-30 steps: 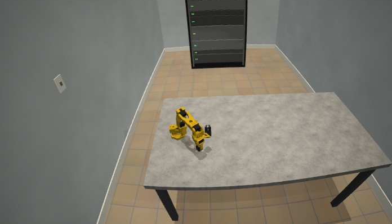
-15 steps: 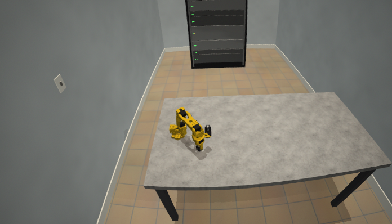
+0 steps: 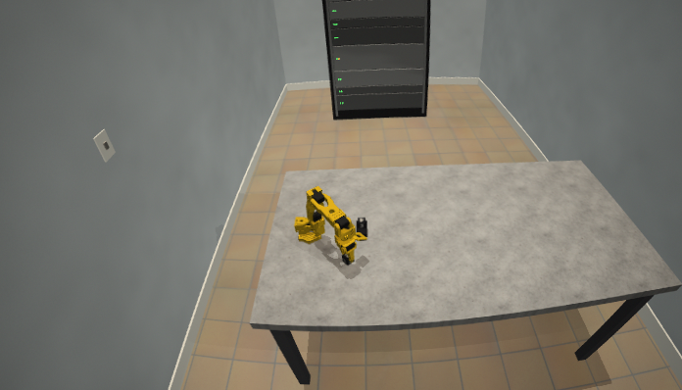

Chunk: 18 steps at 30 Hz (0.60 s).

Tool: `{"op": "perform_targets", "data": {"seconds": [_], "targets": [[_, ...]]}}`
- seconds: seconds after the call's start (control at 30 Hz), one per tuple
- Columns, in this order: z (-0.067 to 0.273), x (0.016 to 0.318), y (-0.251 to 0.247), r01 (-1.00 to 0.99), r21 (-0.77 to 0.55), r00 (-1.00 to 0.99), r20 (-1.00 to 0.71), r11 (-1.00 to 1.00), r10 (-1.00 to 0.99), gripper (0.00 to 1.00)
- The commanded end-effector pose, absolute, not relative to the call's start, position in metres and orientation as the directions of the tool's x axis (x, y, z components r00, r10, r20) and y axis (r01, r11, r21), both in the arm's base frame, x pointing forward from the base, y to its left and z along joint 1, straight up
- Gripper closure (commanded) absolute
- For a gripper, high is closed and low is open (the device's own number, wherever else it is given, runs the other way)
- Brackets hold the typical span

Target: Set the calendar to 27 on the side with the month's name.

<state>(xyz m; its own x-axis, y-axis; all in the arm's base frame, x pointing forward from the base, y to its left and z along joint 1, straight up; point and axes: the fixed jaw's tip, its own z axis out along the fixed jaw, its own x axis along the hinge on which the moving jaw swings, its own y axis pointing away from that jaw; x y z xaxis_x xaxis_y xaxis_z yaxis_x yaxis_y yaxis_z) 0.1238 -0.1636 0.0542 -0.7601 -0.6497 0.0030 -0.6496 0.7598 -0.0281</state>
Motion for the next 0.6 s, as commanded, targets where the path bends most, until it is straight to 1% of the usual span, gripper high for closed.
{"op": "perform_targets", "data": {"seconds": [0.0,0.57], "targets": [[0.0577,0.1244,-0.167,-0.641,-0.059,-0.766,0.003,0.765,-0.642,1.0],[0.0516,0.1246,-0.1672,-0.641,-0.059,-0.766,0.003,0.765,-0.642,1.0]]}}
